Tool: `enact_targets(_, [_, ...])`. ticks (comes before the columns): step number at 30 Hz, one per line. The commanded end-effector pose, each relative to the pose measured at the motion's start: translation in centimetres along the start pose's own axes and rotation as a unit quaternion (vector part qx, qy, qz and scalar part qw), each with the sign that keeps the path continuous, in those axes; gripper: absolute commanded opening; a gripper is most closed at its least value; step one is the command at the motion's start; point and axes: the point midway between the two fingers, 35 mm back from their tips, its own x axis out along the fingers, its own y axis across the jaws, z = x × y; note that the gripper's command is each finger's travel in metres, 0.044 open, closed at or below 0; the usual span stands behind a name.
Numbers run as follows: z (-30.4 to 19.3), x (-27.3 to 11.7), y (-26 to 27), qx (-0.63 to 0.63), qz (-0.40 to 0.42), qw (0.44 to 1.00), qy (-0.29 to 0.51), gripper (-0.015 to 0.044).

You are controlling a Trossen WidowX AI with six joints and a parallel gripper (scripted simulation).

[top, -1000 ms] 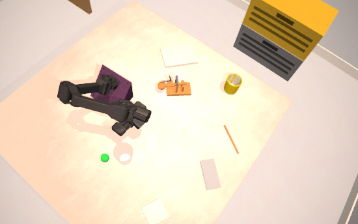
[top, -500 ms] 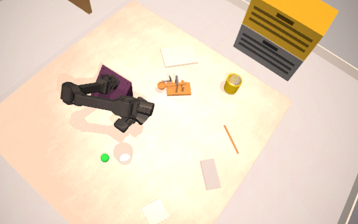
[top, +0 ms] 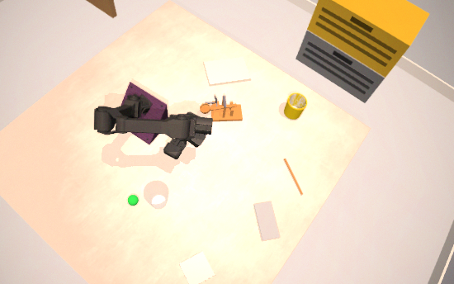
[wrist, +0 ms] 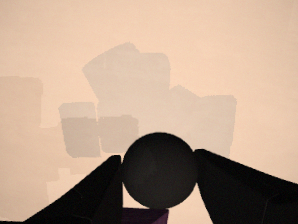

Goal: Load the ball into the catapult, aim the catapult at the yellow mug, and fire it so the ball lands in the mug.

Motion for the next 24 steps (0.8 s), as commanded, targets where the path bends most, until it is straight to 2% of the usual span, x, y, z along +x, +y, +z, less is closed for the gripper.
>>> enact_targets(1, [0.6,0.1,1.9,-0.018,0.004,1.000,0.010,0.0000])
enact_targets(24, [1.4,1.4,12.3,-0.152,-0.007,0.986,0.073,0.0000])
